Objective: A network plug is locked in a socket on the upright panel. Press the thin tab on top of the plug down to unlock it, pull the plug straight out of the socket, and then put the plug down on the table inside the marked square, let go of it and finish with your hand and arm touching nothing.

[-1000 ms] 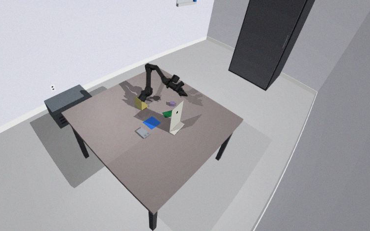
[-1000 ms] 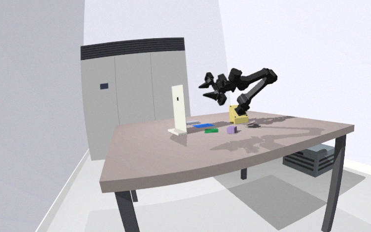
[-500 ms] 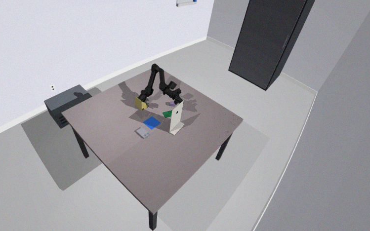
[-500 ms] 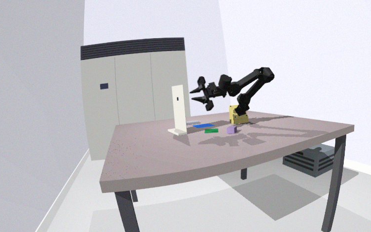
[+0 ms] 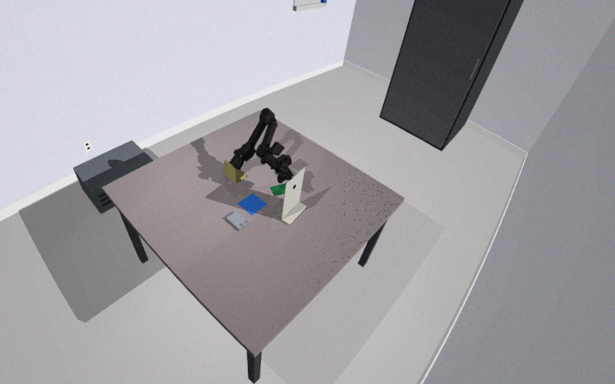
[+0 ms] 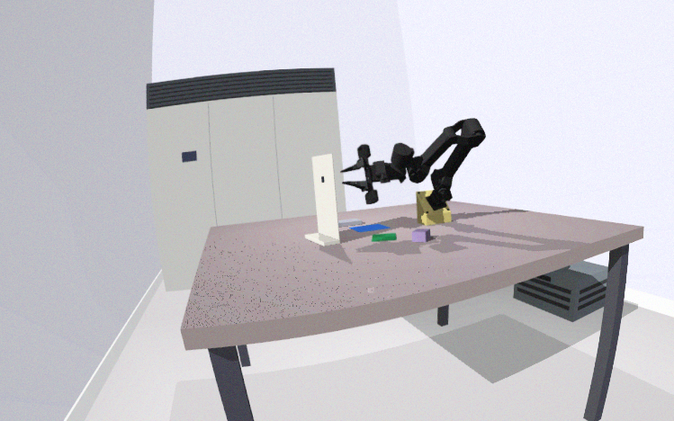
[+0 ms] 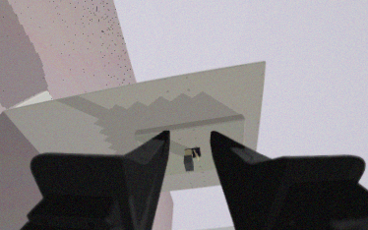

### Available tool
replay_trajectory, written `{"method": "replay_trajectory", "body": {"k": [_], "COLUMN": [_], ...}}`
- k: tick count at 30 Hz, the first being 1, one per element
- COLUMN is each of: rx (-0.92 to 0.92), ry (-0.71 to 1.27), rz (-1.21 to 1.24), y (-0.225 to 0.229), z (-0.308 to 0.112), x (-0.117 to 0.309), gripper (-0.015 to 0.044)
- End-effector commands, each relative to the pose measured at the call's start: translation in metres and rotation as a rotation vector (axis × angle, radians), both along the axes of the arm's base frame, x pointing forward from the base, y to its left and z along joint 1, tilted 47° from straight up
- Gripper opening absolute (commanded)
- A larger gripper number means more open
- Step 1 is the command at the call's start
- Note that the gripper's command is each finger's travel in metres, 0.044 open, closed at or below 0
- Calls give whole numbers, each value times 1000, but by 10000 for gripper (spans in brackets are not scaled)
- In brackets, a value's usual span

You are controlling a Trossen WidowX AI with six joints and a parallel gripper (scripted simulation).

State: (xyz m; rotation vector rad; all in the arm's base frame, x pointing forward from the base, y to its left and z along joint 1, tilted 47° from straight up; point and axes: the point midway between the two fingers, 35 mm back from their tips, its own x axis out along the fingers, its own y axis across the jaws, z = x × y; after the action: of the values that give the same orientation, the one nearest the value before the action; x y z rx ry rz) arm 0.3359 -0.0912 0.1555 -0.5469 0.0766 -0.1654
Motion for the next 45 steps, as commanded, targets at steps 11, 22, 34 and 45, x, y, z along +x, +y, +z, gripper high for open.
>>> {"method": "replay_trajectory", "body": {"k": [11,22,34,45], "rx": [-187,-187,-187,-187], "ry": [69,69,68,67], "rz": [-60,-60,-60,-61], "y": [-24,-26,-27,-28], "z": [-44,-42,-39,-36], "x": [-33,-20,-1,16], "gripper": [156,156,156,156]}}
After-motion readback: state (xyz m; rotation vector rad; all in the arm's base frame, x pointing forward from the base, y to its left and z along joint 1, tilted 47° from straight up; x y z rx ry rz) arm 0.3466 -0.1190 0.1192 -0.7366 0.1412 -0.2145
